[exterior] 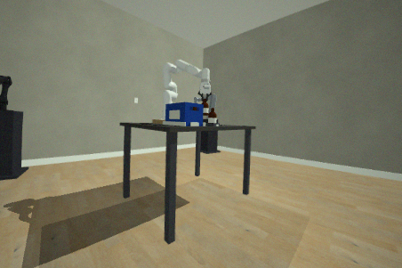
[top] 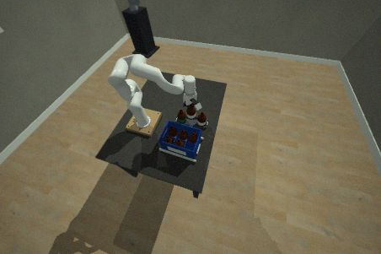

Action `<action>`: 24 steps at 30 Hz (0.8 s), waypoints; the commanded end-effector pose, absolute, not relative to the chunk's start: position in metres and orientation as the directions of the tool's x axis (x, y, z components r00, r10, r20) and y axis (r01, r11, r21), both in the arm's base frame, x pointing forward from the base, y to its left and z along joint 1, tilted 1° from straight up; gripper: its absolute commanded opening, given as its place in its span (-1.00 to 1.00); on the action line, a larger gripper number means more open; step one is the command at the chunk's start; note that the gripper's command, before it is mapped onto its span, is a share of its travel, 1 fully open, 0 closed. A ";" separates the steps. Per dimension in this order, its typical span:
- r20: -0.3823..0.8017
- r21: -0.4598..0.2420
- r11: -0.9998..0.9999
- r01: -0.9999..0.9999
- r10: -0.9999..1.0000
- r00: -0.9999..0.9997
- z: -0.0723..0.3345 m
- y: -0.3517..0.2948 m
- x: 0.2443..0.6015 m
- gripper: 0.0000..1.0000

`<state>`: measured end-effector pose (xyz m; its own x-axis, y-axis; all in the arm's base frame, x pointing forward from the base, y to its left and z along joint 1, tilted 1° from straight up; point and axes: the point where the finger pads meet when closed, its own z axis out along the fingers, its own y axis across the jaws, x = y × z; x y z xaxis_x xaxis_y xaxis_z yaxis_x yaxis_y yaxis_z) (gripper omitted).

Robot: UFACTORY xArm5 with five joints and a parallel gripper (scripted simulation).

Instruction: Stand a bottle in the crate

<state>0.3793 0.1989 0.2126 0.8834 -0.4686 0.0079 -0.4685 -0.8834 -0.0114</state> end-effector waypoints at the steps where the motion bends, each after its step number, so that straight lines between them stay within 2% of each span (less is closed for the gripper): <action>1: 0.010 -0.015 -0.883 -0.468 -0.469 0.883 0.217 0.199 0.380 -1.00; 24: 0.010 -0.015 -0.883 -0.468 -0.469 0.883 0.240 0.199 0.380 -1.00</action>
<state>0.3788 0.1989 0.2353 0.8834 -0.4686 0.0076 -0.4685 -0.8834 -0.0111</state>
